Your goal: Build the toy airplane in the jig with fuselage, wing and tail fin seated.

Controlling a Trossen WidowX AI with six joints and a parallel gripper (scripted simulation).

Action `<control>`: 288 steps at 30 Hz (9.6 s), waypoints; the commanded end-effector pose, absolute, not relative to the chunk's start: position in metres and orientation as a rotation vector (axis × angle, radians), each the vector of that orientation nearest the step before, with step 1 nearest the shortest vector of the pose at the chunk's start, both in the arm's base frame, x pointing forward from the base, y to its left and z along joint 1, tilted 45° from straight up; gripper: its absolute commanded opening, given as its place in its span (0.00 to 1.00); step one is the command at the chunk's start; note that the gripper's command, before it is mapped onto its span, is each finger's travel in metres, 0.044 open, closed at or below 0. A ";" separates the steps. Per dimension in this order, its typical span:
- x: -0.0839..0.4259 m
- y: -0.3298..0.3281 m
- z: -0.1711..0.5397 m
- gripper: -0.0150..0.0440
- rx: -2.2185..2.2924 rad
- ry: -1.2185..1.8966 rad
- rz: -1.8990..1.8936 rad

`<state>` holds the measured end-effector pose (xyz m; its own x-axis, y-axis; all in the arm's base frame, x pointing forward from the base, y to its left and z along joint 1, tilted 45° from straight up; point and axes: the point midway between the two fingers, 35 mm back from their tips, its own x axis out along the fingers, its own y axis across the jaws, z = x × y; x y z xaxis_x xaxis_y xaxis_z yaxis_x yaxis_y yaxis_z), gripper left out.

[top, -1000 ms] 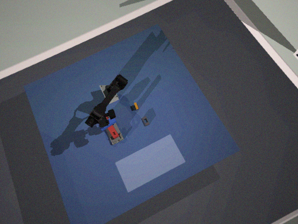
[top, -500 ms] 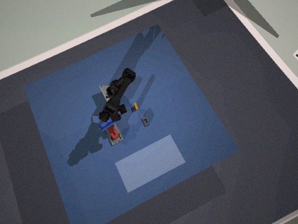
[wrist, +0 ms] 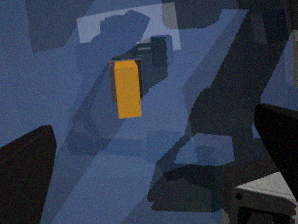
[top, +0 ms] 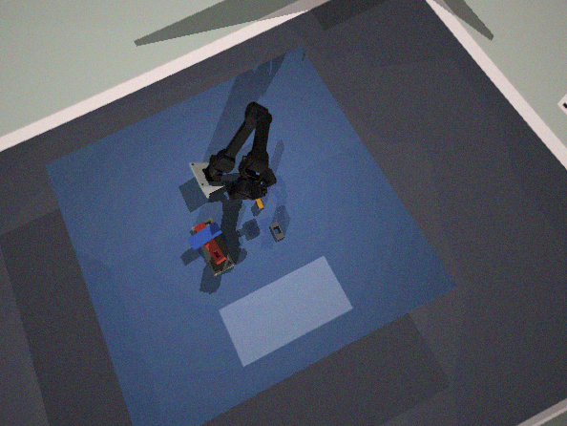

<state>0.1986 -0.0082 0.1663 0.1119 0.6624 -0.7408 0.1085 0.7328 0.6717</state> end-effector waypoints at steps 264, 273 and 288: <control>0.313 -0.149 -0.034 0.36 0.541 1.406 0.646; 0.314 -0.142 -0.042 0.36 0.541 1.406 0.646; 0.315 -0.125 -0.059 0.36 0.542 1.405 0.647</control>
<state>0.3147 -0.1306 -0.0547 0.0486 0.6929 -0.7194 -0.0960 0.7201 0.6872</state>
